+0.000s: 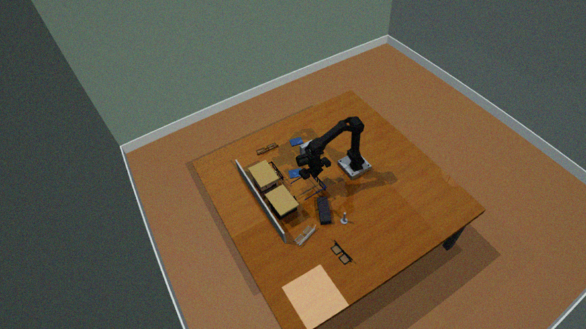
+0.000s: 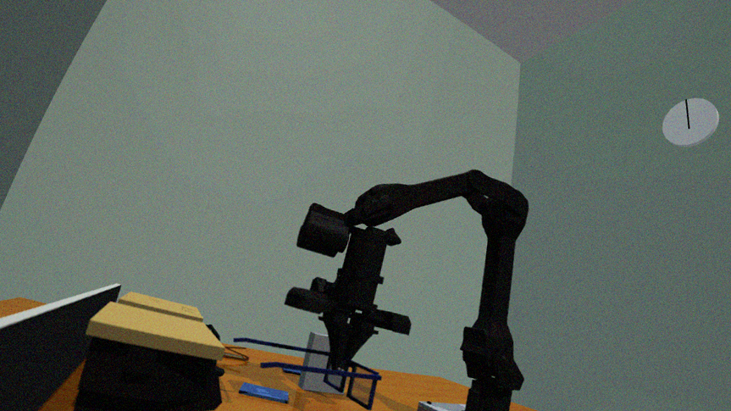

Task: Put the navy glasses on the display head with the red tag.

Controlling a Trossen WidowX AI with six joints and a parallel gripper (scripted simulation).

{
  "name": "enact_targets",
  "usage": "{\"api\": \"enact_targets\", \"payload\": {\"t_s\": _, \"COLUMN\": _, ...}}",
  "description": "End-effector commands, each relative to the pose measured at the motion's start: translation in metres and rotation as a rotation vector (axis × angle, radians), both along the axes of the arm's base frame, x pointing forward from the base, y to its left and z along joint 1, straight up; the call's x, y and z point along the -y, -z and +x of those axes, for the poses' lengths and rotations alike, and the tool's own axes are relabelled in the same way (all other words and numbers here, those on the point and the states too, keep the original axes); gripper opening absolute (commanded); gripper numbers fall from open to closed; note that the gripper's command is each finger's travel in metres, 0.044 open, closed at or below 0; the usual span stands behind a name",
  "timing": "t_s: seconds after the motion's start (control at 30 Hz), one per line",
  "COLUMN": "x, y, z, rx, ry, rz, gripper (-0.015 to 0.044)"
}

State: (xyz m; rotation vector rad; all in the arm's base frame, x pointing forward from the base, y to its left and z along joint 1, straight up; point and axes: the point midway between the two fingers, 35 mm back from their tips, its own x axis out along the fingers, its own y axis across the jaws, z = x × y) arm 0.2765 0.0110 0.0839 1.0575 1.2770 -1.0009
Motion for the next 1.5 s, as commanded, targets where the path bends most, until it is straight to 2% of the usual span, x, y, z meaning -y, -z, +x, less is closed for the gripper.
{"api": "enact_targets", "payload": {"t_s": 0.0, "x": 0.001, "y": 0.006, "z": -0.002, "rx": -0.007, "ry": 0.003, "rz": -0.005, "gripper": 0.0}}
{"api": "enact_targets", "payload": {"t_s": 0.5, "x": 0.001, "y": 0.011, "z": 0.0, "rx": -0.001, "ry": 0.003, "rz": -0.003, "gripper": 0.0}}
{"api": "enact_targets", "payload": {"t_s": 1.47, "x": -0.008, "y": 0.01, "z": 0.037, "rx": 0.01, "ry": 0.003, "rz": -0.001, "gripper": 0.0}}
